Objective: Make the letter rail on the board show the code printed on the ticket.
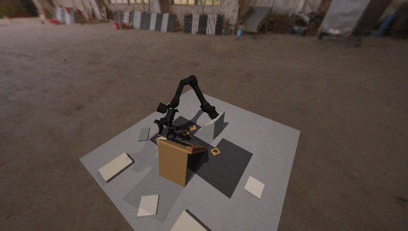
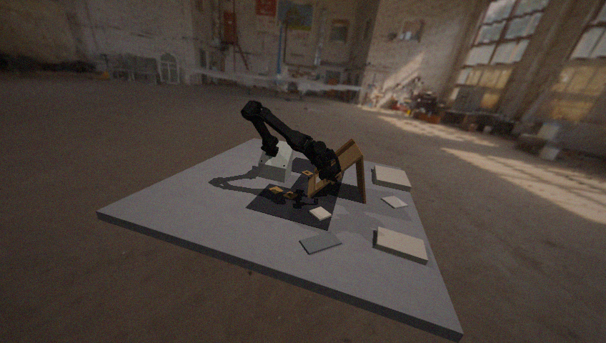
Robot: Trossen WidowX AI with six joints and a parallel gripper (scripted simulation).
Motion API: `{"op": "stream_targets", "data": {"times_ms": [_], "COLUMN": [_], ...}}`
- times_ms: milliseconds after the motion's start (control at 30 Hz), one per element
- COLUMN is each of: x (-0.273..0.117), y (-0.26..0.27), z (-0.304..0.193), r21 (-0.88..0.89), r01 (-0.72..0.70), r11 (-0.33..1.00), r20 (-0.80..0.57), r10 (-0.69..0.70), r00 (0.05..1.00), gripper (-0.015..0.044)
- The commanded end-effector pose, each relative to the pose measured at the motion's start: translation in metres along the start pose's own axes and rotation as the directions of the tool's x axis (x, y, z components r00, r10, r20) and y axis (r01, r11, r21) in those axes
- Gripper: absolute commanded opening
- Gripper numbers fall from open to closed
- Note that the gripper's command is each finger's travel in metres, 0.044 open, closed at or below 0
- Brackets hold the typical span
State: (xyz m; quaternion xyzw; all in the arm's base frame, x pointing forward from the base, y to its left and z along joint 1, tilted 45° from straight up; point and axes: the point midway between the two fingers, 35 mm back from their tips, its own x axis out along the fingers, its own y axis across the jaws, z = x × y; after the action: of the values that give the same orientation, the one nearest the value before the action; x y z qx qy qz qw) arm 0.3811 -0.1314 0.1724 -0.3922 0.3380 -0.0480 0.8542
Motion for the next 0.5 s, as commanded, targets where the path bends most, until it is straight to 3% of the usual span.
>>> {"op": "stream_targets", "data": {"times_ms": [0,467], "x": [0.0004,0.0005], "y": [0.0045,0.0116], "z": [-0.0019,-0.0019], "r21": [0.006,0.006], "r01": [-0.003,-0.003], "r11": [1.000,1.000], "r20": [-0.004,-0.004], "r10": [0.003,0.003], "r00": [1.000,1.000], "gripper": [0.0000,0.0000]}}
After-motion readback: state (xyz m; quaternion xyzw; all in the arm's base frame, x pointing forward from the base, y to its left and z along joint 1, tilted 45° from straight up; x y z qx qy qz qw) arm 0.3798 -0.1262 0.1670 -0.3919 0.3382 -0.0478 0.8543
